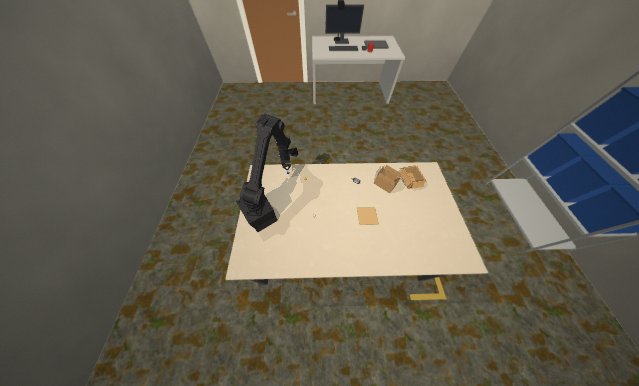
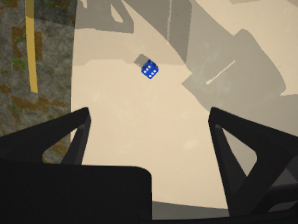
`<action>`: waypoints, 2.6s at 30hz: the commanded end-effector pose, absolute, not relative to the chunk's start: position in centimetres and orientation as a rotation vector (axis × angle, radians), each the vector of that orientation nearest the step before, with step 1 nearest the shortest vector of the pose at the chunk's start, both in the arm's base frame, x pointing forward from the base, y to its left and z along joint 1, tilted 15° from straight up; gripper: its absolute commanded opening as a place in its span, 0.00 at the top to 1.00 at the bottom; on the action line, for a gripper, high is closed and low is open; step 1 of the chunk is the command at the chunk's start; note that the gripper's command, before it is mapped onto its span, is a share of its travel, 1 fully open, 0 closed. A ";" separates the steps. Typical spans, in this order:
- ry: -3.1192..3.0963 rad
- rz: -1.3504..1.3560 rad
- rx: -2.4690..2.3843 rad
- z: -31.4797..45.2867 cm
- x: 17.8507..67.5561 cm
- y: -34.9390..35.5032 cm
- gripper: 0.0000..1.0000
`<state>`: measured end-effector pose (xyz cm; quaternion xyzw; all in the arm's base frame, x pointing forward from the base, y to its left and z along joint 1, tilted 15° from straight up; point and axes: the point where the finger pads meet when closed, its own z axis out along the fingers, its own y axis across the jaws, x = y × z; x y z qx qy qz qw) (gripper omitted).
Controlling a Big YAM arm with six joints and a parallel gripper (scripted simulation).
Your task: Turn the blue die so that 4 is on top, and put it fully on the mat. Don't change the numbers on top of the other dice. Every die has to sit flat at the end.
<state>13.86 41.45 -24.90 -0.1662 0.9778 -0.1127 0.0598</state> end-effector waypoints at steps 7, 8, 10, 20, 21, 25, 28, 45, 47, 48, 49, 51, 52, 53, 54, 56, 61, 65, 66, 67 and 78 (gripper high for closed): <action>2.966 -0.276 -0.021 -26.5 15.1 42.8 0.00; 2.961 -0.270 0.044 -26.6 15.0 42.8 0.00; 2.954 -0.267 0.131 -26.9 14.9 42.7 0.00; 2.905 -0.262 0.452 -27.7 14.8 42.0 0.00; 2.897 -0.247 0.492 -27.9 14.9 42.1 0.00; 2.883 -0.238 0.557 -28.0 15.0 42.1 0.00; 2.883 -0.238 0.558 -28.0 15.0 42.1 0.70; 2.883 -0.238 0.558 -28.0 15.0 42.1 0.70; 2.883 -0.238 0.558 -28.0 15.0 42.1 0.70; 2.883 -0.238 0.558 -28.0 15.0 42.1 0.70; 2.883 -0.238 0.558 -28.0 15.0 42.1 0.70; 2.883 -0.238 0.558 -28.0 15.0 42.1 0.70; 2.883 -0.238 0.558 -28.0 15.0 42.1 0.70; 2.883 -0.238 0.558 -28.0 15.0 42.1 0.70; 2.883 -0.238 0.558 -28.0 15.0 42.1 0.70; 2.883 -0.238 0.558 -28.0 15.0 42.1 0.70; 2.883 -0.238 0.558 -28.0 15.0 42.1 0.70; 2.883 -0.235 0.559 -28.1 15.0 42.1 0.70; 2.883 -0.234 0.560 -28.1 15.0 42.1 0.70; 2.883 -0.231 0.561 -28.1 15.1 42.2 0.70; 2.883 -0.224 0.564 -28.7 15.3 42.1 0.70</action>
